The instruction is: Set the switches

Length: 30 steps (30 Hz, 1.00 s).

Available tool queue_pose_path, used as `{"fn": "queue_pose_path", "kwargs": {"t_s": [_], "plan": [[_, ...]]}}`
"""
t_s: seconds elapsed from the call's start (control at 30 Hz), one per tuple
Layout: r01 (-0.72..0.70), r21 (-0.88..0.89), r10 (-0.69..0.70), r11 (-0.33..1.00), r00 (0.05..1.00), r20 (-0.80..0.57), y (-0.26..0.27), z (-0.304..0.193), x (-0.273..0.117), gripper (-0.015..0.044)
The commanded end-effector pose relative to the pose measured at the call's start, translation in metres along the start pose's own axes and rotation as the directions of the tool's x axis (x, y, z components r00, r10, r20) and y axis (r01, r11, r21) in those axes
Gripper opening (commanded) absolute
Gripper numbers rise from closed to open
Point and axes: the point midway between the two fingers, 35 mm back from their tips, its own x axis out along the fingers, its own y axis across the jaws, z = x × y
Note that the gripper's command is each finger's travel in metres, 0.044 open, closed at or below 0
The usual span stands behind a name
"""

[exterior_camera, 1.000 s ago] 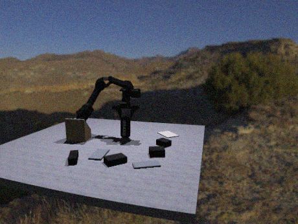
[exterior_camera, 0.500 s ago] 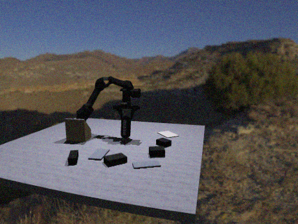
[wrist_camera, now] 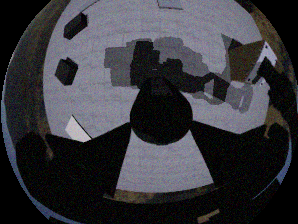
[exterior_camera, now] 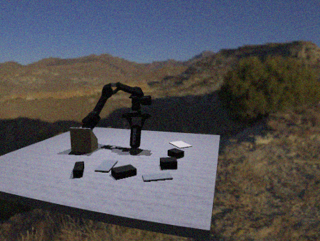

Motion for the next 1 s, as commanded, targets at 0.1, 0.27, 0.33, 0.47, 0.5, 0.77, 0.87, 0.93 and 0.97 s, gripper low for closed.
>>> {"fn": "queue_pose_path", "kwargs": {"t_s": [0.1, 0.27, 0.33, 0.47, 0.5, 0.77, 0.87, 0.93, 0.97], "plan": [[0.012, -0.006, -0.012, 1.0, 1.0, -0.024, -0.001, -0.01, 0.005, 0.0338], [0.012, -0.006, -0.012, 1.0, 0.999, -0.037, -0.001, -0.013, 0.006, 0.0338], [0.012, -0.006, -0.012, 1.0, 0.999, -0.042, -0.001, -0.015, 0.006, 0.0338], [0.012, -0.006, -0.012, 1.0, 0.999, -0.052, -0.001, -0.017, 0.007, 0.0338], [0.012, -0.006, -0.012, 1.0, 0.998, -0.054, -0.001, -0.018, 0.007, 0.0338], [0.012, -0.006, -0.012, 1.0, 0.998, -0.057, -0.001, -0.024, 0.009, 0.0338], [0.012, -0.006, -0.012, 1.0, 0.998, -0.057, -0.001, -0.027, 0.01, 0.0338], [0.012, -0.006, -0.012, 1.0, 0.998, -0.057, -0.001, -0.028, 0.011, 0.0338], [0.011, -0.007, -0.012, 1.0, 0.998, -0.057, -0.001, -0.029, 0.011, 0.0338]]}}
